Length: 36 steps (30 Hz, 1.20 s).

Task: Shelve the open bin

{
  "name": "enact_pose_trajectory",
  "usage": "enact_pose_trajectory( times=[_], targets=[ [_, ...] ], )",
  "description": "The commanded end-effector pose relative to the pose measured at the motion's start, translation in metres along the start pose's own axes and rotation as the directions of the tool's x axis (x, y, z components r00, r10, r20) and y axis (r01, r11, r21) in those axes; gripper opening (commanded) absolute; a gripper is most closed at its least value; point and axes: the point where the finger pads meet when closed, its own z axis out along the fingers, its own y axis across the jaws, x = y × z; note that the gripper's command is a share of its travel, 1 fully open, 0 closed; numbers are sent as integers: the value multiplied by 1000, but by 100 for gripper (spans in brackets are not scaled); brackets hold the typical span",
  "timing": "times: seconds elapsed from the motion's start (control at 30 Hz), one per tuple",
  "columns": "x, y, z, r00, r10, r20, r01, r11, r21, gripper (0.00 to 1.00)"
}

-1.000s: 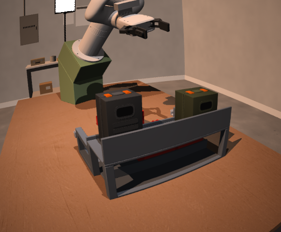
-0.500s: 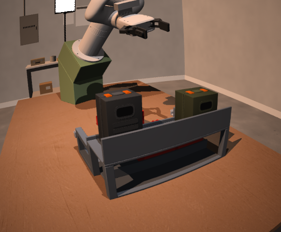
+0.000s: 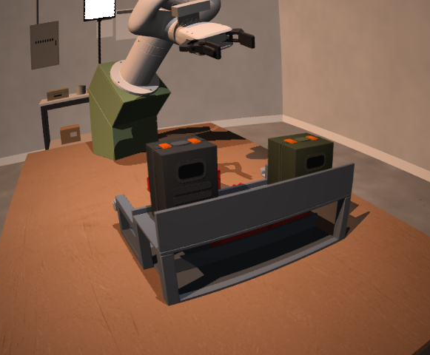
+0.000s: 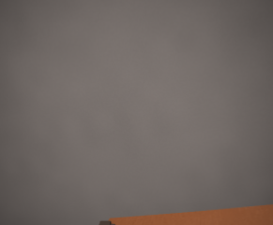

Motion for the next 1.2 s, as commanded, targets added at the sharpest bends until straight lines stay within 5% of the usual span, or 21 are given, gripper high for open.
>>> enact_pose_trajectory(
  times=[0.0,0.33,0.5,0.9,0.93,1.07,1.17],
  targets=[
    [-10,-4,-31,1000,-1,-1,1,1000,2,100],
    [-10,-4,-31,1000,-1,-1,1,1000,2,100],
    [-27,-11,-81,1000,-1,-1,1,1000,2,100],
    [-27,-11,-81,1000,-1,-1,1,1000,2,100],
    [-14,-6,-43,1000,-1,-2,1,1000,2,100],
    [-28,-12,-84,1000,-1,-1,1,1000,2,100],
    [-28,-12,-84,1000,-1,-1,1,1000,2,100]
  ],
)
